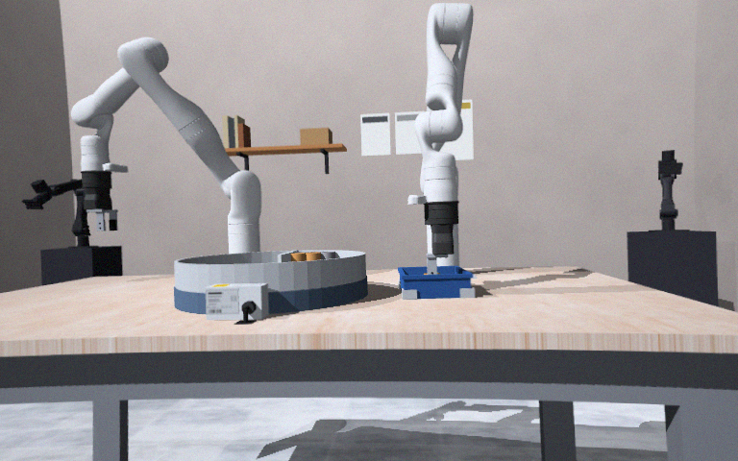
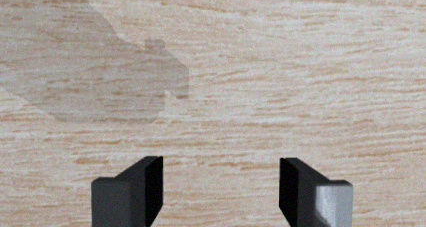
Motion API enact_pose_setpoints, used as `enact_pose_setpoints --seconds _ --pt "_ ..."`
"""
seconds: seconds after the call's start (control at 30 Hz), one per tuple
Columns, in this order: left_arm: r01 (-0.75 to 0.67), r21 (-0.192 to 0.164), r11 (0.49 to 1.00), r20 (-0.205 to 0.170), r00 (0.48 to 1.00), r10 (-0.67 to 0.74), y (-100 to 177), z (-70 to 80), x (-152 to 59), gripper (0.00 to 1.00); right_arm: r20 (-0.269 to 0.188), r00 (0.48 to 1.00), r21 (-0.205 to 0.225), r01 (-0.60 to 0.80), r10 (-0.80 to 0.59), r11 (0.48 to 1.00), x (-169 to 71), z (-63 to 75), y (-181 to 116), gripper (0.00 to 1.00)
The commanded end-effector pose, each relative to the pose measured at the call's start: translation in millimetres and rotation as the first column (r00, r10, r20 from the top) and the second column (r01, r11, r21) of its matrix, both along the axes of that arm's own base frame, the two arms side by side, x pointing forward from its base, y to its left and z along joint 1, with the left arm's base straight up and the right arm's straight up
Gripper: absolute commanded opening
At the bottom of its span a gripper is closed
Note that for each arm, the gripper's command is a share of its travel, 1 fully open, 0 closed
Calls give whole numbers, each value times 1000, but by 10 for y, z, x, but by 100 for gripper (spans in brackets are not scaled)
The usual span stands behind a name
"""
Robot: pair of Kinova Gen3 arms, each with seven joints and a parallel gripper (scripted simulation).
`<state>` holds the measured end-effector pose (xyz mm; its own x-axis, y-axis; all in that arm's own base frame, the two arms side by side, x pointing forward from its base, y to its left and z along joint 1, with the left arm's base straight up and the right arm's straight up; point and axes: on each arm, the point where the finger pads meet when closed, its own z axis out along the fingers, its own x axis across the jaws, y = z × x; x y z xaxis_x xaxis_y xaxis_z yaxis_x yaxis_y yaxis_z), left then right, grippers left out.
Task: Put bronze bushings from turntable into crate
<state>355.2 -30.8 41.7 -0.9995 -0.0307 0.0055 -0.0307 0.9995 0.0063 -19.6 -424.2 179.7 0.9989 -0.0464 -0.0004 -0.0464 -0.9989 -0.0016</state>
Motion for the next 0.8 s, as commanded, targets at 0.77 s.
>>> enact_pose_setpoints --seconds 0.77 --pt "0 0 1000 1 1000 0 0 690 4 38 0 1000 -2 0 0 1000 -1 6 -4 100"
